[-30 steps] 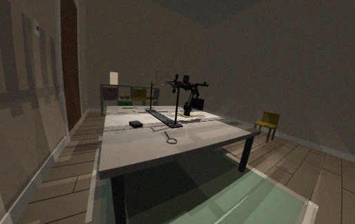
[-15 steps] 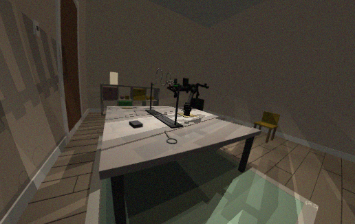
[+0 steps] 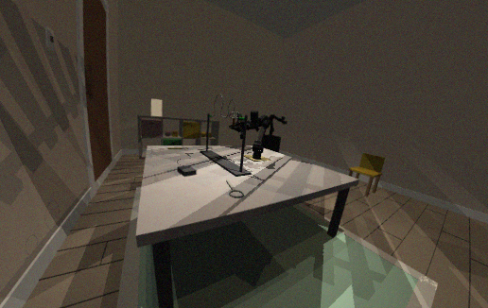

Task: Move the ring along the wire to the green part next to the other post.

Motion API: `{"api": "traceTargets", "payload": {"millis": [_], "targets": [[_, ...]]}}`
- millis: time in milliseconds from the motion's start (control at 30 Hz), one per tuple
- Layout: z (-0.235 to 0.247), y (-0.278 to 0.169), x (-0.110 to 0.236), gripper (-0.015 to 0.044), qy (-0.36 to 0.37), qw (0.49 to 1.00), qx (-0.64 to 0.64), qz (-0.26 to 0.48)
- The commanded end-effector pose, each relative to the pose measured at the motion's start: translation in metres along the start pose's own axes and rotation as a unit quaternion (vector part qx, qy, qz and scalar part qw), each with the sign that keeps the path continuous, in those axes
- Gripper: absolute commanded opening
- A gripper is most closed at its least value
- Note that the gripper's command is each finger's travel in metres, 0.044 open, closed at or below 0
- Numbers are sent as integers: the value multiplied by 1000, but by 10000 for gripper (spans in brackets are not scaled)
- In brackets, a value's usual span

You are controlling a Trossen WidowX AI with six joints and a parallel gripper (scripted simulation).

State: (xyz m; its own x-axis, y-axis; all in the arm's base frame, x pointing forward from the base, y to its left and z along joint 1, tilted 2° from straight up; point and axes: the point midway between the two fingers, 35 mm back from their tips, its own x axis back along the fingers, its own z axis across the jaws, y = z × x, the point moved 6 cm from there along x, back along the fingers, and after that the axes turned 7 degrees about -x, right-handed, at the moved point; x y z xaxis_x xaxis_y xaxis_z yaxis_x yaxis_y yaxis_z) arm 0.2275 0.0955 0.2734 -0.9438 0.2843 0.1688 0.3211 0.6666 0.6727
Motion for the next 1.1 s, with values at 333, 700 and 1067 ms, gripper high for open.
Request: {"api": "traceTargets", "payload": {"millis": [333, 700, 1067], "targets": [[44, 3, 9, -150, 65, 987, -142, 28], [74, 14, 20, -150, 112, 960, -252, 49], [97, 30, 31, -150, 149, 928, -337, 65]]}}
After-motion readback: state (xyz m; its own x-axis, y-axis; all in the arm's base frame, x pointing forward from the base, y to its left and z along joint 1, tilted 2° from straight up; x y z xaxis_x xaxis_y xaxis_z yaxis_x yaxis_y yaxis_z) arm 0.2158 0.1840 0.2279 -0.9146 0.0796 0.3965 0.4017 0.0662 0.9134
